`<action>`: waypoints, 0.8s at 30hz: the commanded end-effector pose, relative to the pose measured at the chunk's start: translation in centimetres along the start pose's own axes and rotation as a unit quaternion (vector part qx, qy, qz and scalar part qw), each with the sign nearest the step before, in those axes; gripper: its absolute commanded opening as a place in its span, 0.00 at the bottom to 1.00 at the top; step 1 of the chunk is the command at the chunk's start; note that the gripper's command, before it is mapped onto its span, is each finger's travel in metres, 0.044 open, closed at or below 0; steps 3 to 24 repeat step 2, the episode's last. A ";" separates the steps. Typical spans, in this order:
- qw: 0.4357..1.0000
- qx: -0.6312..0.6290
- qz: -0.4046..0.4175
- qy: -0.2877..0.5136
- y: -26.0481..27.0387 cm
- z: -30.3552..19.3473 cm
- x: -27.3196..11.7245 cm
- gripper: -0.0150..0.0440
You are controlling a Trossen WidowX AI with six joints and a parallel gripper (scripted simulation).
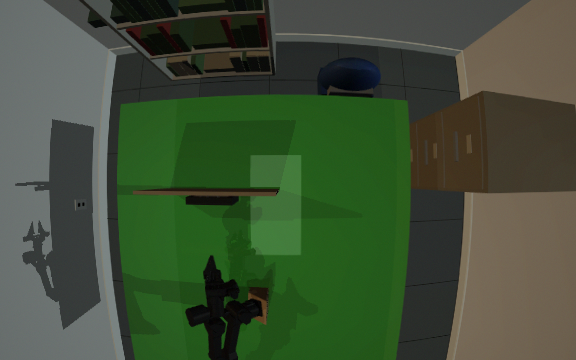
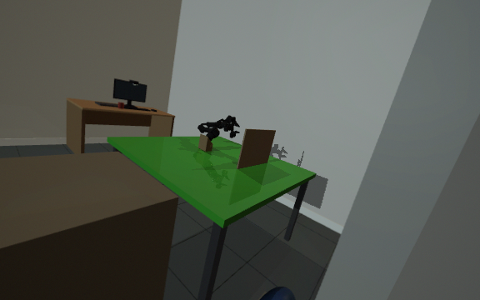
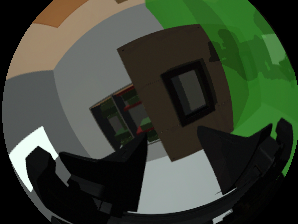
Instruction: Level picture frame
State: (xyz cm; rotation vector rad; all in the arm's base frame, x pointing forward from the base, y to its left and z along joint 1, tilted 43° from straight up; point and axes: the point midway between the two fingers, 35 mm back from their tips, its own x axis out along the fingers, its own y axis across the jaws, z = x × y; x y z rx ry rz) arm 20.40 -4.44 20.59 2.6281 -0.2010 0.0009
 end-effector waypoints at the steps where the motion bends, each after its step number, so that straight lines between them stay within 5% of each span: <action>1: 1.000 0.004 -0.003 -0.002 -0.2 0.2 0.0 0.69; 24: 1.000 0.004 -0.003 -0.002 -0.2 0.2 0.0 0.69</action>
